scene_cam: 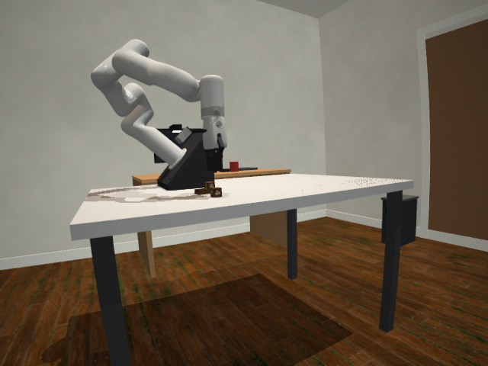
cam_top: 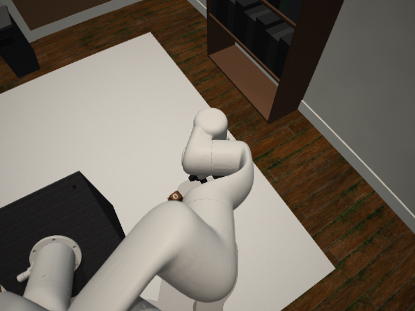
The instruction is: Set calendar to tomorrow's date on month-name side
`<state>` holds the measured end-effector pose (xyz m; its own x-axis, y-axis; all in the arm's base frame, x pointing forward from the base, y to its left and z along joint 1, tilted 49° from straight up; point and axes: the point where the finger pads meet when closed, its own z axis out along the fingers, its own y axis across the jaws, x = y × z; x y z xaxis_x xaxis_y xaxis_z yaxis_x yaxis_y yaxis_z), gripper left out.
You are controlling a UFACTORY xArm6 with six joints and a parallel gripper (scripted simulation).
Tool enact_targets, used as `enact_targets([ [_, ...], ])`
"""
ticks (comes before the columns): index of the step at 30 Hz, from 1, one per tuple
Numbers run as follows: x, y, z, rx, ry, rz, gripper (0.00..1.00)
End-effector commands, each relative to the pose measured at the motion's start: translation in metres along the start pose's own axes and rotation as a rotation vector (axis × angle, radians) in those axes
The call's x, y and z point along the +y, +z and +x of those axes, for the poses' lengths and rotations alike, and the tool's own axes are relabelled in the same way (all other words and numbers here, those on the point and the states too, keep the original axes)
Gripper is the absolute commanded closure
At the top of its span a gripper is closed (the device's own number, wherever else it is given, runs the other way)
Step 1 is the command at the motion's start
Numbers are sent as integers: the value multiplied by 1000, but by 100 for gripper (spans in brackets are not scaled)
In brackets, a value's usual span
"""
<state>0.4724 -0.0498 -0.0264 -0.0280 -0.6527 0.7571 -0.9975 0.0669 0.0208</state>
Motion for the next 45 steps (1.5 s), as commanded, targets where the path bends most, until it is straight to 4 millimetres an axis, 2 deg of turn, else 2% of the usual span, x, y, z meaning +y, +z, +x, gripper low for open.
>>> enact_targets([
  [1,-1,-1,-1,47,-2,0,53],
  [10,-1,-2,-3,229,1,3,53],
  [16,-1,-2,-5,250,1,3,53],
  [26,-1,-1,-7,454,1,2,53],
  [33,-1,0,-10,490,1,3,53],
  [45,-1,2,-13,716,2,3,53],
])
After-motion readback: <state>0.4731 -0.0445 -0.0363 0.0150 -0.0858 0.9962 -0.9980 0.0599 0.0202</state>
